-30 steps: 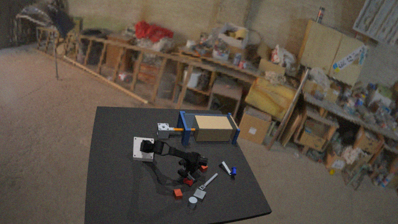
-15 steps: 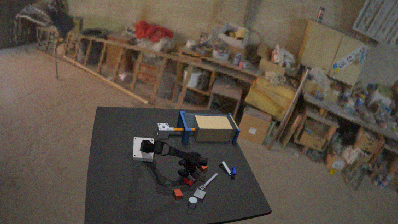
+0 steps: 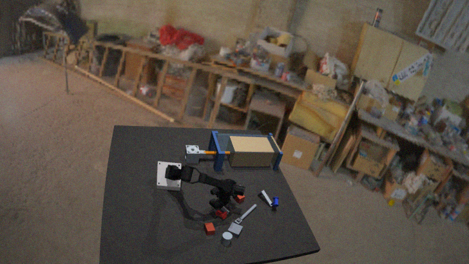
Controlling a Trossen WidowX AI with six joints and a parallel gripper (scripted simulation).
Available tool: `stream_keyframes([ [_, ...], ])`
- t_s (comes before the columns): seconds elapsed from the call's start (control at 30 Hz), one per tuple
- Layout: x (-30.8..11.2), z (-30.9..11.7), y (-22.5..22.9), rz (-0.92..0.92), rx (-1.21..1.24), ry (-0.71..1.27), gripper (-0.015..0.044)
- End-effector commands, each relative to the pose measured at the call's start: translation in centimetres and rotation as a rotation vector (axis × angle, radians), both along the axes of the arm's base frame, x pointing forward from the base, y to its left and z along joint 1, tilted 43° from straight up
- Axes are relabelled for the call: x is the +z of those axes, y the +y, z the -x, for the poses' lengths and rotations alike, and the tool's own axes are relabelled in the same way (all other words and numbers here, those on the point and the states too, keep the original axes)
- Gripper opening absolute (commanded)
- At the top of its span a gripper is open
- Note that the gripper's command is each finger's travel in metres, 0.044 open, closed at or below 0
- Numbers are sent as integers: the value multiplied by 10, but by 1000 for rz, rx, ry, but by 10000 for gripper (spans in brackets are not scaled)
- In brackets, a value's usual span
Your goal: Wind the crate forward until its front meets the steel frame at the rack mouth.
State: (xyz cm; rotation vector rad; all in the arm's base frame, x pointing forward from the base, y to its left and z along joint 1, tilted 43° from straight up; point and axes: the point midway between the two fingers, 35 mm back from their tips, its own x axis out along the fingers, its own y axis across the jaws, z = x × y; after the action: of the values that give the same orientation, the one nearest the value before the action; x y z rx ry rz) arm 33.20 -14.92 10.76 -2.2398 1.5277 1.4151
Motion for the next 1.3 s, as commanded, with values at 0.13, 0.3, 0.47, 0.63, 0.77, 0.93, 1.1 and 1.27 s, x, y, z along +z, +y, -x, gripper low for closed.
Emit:
stream_keyframes([
  [0.13,0,0,0,-1,-2,-1,7],
  [0.3,2,0,2,-2,-2,-1,0],
  [0.47,34,-6,36,-17,-2,0,0],
  [0.63,93,3,92,-18,-4,6,0],
  [0.77,112,10,106,-13,-4,7,0],
  [0.93,112,10,106,-13,-4,7,0],
  [1.1,96,4,125,-43,-37,-48,0],
  [1.27,77,0,152,-77,-105,-117,0],
])
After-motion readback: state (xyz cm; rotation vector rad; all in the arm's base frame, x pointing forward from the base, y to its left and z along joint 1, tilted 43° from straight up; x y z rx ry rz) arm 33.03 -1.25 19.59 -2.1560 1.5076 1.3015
